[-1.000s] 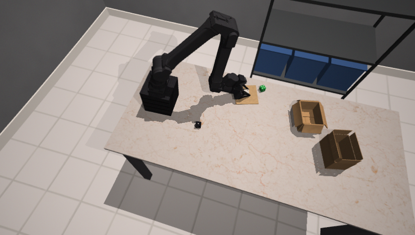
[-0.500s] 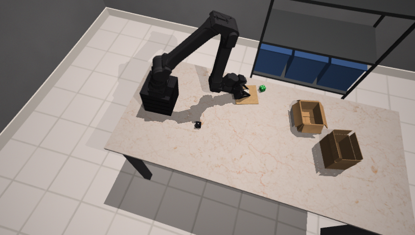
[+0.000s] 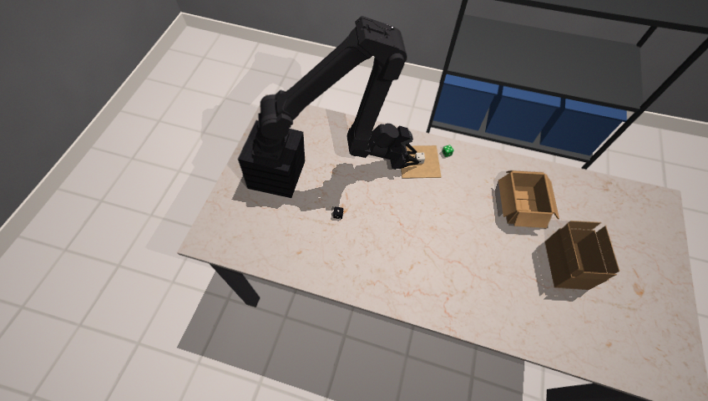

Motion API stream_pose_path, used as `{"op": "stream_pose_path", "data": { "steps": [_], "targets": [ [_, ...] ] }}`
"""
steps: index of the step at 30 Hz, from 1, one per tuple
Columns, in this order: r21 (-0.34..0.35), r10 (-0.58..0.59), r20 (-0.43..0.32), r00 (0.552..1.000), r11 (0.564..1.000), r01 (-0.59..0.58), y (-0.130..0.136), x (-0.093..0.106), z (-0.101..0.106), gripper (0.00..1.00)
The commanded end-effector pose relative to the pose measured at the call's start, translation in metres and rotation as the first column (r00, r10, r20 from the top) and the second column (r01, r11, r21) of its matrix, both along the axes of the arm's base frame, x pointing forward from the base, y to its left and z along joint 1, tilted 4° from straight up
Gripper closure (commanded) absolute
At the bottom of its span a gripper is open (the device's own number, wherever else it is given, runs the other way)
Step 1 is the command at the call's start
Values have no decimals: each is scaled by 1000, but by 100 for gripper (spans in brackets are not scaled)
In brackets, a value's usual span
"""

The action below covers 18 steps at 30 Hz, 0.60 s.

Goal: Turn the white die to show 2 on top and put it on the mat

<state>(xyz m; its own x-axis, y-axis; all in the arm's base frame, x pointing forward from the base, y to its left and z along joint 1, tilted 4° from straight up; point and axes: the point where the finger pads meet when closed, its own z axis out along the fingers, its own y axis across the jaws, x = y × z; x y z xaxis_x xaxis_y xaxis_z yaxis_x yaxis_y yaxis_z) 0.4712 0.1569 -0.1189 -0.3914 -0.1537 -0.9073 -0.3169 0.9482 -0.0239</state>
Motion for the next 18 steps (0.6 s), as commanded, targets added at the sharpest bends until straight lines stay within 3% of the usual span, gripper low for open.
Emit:
{"op": "stream_pose_path", "data": {
  "steps": [1,14,18],
  "targets": [
    [11,-10,47,999,1000,9,-7,-1,25,55],
    [1,-8,15,1000,1000,8,-10,-12,22,55],
    [2,-7,16,1000,1000,6,-8,-12,33,55]
  ]
}}
